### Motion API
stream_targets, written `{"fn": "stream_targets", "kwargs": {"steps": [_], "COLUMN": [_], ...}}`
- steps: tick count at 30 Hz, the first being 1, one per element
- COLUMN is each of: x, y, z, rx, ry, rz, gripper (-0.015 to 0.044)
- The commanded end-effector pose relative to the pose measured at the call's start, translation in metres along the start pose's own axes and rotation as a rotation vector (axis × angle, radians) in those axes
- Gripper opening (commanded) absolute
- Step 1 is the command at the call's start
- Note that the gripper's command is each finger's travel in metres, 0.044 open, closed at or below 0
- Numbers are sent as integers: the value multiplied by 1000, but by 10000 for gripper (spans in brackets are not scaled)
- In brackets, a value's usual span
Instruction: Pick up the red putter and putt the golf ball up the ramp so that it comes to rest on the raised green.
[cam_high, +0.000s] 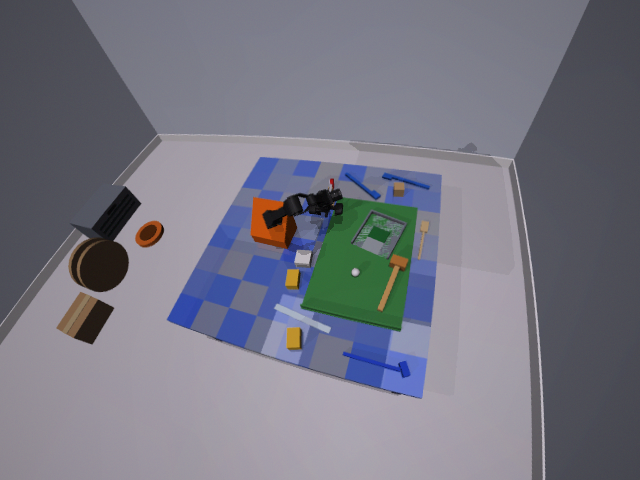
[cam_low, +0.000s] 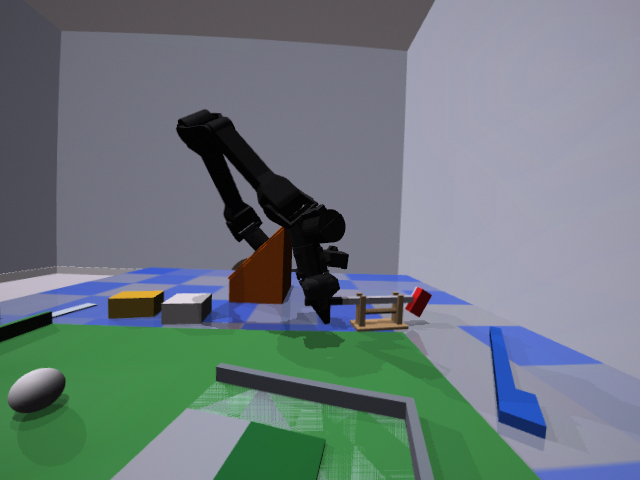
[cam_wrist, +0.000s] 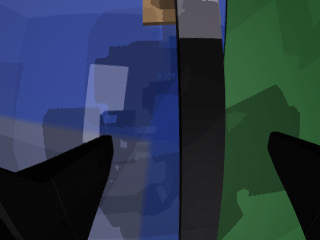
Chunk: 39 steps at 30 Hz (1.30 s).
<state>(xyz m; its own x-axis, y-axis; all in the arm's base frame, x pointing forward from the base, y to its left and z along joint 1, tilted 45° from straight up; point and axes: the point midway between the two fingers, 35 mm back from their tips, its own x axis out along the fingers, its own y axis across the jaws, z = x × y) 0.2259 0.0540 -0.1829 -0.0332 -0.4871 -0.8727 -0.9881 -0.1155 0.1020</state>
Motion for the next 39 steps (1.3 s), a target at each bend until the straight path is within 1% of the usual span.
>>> {"fn": "stream_targets", "kwargs": {"steps": [1,12,19,23,26,35,39], "x": [0,0,0,-7,-23,-92,-98], "y": [0,0,0,-1,-4,-1,0], "z": [0,0,0,2,8,27,28], "rx": [0,0,0,0,0,-1,-1], "ry": [0,0,0,-1,-4,-7,-6], "rz": [0,0,0,0,-1,1,1], "gripper": [335,46,0,0,0,0,0]}}
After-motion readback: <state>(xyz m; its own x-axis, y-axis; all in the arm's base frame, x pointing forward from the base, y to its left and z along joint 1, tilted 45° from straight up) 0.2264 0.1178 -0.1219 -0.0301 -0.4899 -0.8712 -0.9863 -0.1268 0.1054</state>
